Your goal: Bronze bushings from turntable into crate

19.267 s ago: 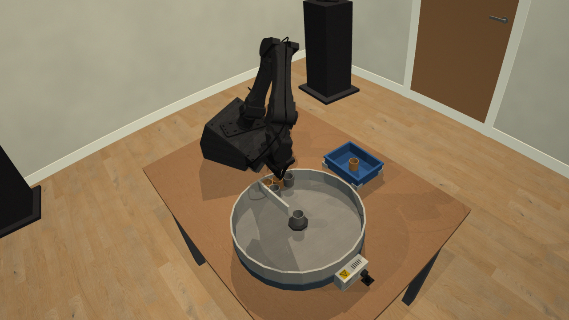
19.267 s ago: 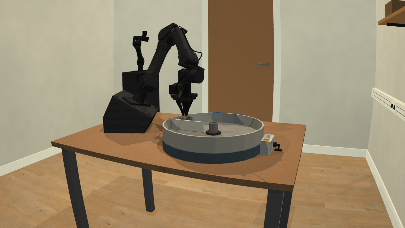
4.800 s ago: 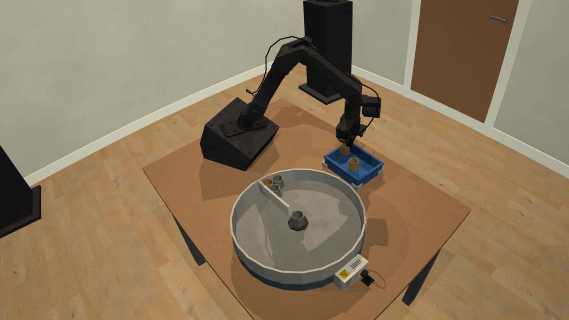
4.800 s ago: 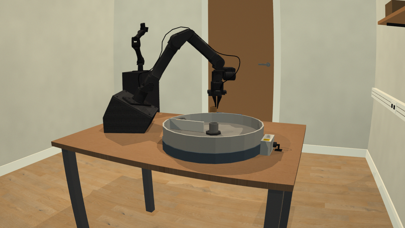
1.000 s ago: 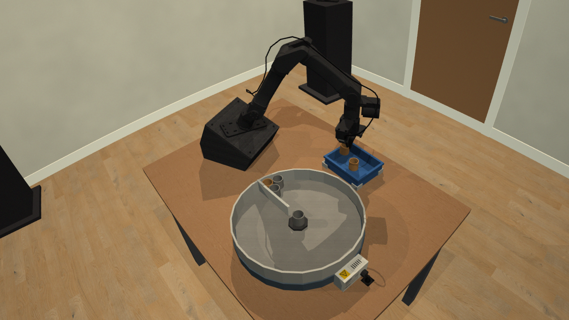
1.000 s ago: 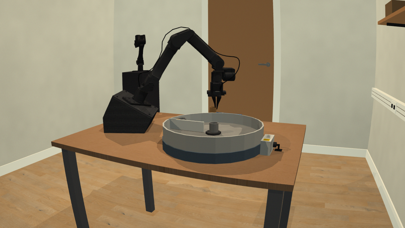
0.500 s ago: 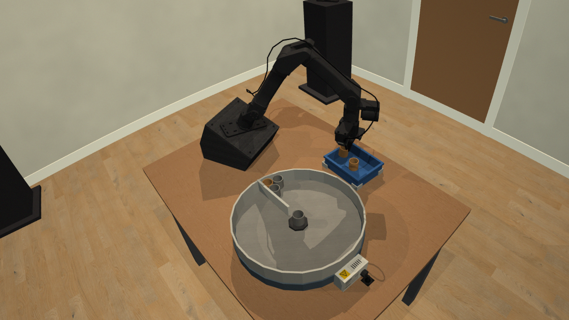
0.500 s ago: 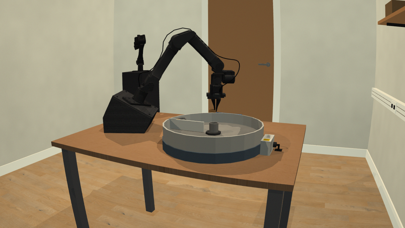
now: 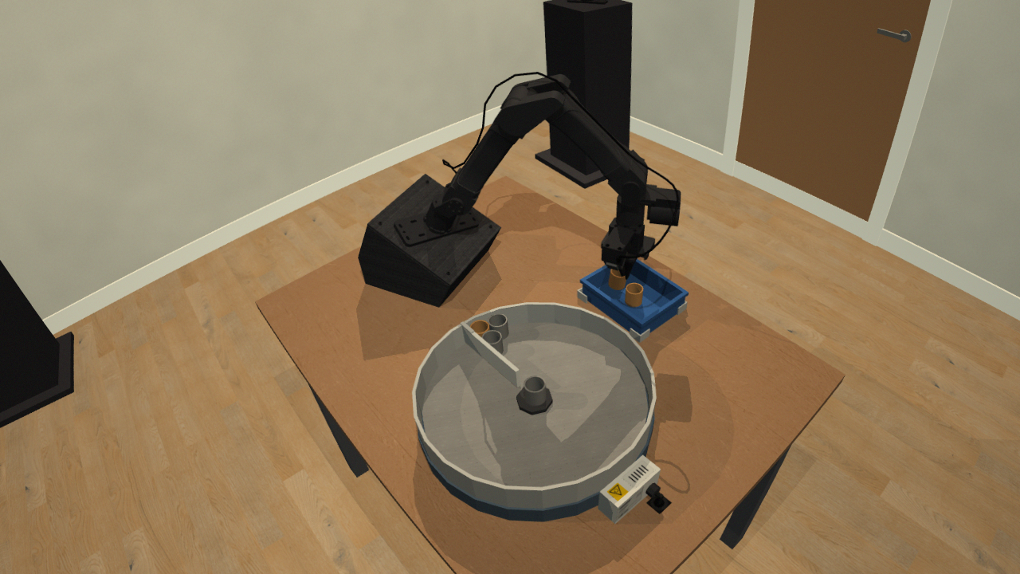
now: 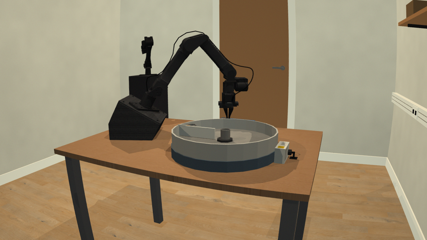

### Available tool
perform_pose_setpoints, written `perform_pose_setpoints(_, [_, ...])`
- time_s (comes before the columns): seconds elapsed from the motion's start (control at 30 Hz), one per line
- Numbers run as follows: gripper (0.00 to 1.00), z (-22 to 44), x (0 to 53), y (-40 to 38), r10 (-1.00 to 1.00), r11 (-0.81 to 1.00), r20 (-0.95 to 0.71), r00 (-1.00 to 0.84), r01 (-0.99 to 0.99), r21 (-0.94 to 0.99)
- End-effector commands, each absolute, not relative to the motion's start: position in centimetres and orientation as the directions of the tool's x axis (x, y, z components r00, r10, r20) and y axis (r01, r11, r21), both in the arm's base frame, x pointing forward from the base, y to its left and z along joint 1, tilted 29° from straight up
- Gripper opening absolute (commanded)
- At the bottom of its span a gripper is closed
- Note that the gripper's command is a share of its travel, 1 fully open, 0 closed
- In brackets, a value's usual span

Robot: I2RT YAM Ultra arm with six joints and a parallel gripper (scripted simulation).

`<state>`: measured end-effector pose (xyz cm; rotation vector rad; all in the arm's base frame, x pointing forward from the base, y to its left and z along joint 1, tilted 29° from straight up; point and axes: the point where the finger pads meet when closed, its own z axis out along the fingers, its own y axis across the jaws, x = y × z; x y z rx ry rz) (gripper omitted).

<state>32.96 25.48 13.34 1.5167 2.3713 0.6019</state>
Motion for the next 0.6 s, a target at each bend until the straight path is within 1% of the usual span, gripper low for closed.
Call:
perform_pose_setpoints(0.0, [0.00,12.6,32.9,25.5,0.903,0.378,0.002,-0.430,0.796,0.473])
perform_pose_setpoints(0.03, [0.00,12.6,32.9,25.5,0.903,0.378,0.002,-0.430,0.796,0.473])
perform_pose_setpoints(0.07, [0.00,15.4,33.6,26.1,0.902,0.353,0.021,-0.430,0.768,0.534])
perform_pose_setpoints(0.57, [0.00,14.5,33.4,25.7,0.905,0.358,0.015,-0.426,0.779,0.514])
